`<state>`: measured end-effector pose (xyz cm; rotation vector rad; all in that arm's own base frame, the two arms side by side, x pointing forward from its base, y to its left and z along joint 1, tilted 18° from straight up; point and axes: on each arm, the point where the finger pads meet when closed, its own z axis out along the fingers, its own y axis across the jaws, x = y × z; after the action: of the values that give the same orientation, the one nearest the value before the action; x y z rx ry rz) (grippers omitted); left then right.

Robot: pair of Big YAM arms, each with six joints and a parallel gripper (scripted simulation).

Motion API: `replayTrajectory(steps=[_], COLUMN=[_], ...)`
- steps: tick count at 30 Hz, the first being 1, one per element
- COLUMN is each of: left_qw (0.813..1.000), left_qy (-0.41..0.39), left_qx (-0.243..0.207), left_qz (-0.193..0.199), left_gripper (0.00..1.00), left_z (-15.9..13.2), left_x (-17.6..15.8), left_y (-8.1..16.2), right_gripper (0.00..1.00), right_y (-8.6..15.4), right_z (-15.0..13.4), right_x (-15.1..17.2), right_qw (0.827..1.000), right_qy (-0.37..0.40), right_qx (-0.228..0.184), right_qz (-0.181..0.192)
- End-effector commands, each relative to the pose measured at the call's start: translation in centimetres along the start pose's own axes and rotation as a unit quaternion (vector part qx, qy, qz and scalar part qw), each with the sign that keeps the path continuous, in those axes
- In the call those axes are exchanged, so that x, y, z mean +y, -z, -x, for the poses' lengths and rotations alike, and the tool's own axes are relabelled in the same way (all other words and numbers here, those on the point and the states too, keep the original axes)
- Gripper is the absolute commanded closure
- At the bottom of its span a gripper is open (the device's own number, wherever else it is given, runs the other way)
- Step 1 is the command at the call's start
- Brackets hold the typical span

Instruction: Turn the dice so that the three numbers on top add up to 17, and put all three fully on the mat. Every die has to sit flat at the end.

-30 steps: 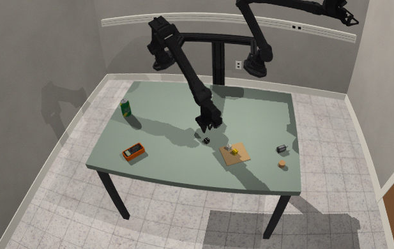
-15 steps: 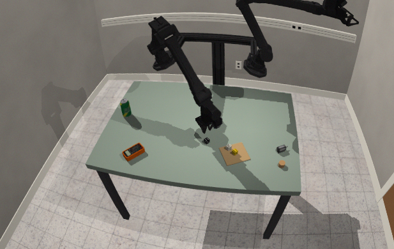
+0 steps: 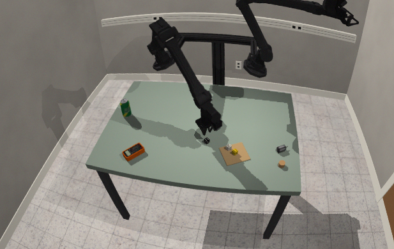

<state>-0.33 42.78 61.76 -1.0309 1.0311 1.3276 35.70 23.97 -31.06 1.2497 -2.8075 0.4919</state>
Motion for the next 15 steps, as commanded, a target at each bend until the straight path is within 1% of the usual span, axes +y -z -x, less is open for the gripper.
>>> replayTrajectory(steps=[1,15], left_qw=[1.000,1.000], left_qy=[0.003,0.003], left_qx=[-0.030,-0.030], left_qz=[0.005,0.005], left_gripper=[0.00,0.00], left_z=[2.5,2.5], left_x=[0.4,0.4], left_y=[1.1,1.1], right_gripper=[0.61,0.61], right_y=[-1.1,-3.0], right_z=[1.1,0.9], right_x=[-0.6,-0.6], right_qw=[1.000,1.000], right_qy=[-0.002,-0.002], right_qx=[-0.010,-0.009], right_qz=[-0.001,-0.001])
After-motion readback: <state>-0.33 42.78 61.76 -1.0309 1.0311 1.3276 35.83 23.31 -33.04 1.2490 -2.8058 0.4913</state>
